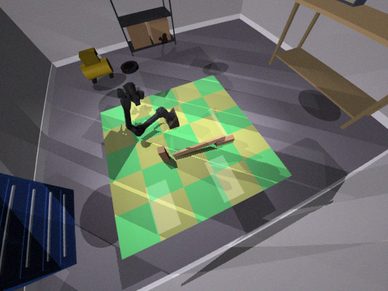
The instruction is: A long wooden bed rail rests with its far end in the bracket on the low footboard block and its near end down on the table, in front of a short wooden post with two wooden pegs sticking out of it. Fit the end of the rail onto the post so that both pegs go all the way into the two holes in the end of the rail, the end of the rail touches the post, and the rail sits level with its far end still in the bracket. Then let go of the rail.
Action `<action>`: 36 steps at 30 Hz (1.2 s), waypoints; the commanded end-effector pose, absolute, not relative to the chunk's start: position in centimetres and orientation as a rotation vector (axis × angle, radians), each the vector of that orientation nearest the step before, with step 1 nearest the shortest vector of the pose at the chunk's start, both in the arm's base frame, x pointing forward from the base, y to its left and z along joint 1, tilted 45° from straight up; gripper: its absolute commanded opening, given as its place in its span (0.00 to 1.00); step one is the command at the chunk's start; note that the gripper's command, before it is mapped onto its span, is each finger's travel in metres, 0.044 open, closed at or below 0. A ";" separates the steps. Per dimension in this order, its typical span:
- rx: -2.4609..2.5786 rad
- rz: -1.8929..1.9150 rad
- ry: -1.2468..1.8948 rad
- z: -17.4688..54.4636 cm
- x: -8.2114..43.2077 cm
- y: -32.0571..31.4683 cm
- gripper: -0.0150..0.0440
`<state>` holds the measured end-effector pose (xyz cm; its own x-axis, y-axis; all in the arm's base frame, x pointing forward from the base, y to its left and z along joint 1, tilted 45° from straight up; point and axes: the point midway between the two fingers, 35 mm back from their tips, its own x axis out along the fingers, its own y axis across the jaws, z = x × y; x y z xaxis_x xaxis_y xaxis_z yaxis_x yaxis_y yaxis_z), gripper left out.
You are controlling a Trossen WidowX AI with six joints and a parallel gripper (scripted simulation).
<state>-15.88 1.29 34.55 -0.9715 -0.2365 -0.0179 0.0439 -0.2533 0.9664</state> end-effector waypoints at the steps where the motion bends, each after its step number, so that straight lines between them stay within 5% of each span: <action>1: 0.235 -2.355 -1.803 34.5 -15.9 1.6 0.98; 10: 0.283 -2.878 -2.056 29.8 -13.4 14.5 1.00; 22: 0.885 -3.156 -2.581 21.6 0.2 24.4 1.00; 36: 2.145 -2.291 -3.085 12.2 21.1 20.0 1.00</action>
